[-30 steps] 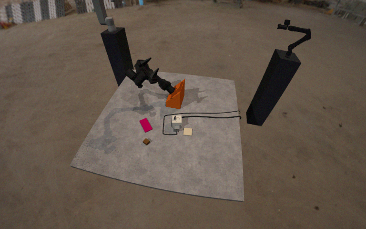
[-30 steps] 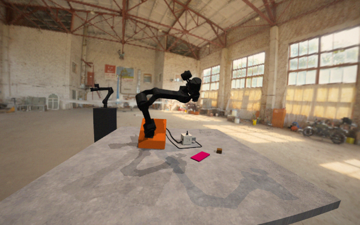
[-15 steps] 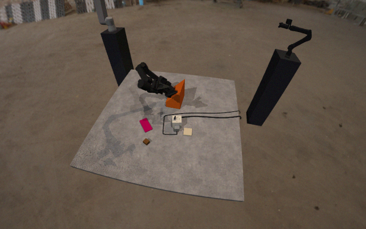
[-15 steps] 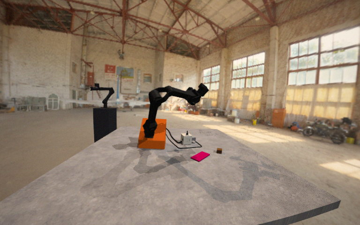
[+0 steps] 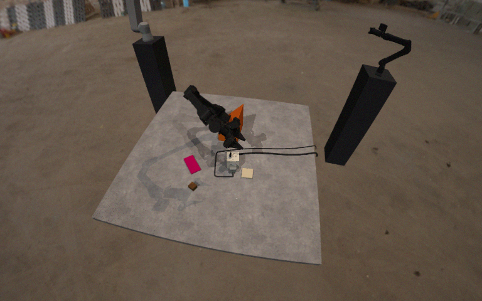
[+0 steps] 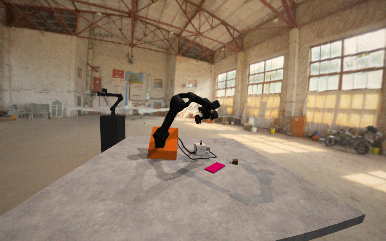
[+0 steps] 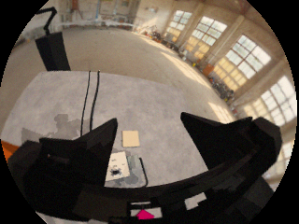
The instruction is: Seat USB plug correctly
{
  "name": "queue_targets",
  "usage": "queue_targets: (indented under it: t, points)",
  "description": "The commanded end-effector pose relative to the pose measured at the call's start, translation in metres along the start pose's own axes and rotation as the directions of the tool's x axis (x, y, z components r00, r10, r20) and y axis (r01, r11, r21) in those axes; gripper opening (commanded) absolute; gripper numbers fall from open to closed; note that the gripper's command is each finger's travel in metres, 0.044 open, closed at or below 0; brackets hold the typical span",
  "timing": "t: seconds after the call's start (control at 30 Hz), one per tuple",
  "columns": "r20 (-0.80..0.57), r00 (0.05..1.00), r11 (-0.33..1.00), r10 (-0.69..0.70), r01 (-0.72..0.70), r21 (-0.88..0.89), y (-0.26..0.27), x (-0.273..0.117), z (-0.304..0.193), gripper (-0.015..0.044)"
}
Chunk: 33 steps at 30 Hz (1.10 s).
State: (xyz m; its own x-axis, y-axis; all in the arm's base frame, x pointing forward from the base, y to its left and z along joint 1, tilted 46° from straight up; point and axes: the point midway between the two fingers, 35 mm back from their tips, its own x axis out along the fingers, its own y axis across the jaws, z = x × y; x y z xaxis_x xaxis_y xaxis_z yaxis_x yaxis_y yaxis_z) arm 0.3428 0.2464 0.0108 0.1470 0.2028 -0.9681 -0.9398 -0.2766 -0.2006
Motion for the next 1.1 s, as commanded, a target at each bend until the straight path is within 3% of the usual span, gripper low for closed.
queue_targets:
  t: [0.0,0.1,0.17,1.07]
  points:
    - [-0.480,0.838,0.965,0.261,-0.212,0.154,0.057,0.021,-0.061,0.0440]
    - [-0.705,0.635,0.946,0.315,-0.269,0.181,0.076,0.010,-0.090,0.0440]
    - [-0.778,0.545,0.942,0.312,-0.286,0.177,0.079,0.003,-0.099,0.0440]
    - [-0.782,0.539,0.941,0.311,-0.287,0.177,0.077,0.006,-0.108,0.0440]
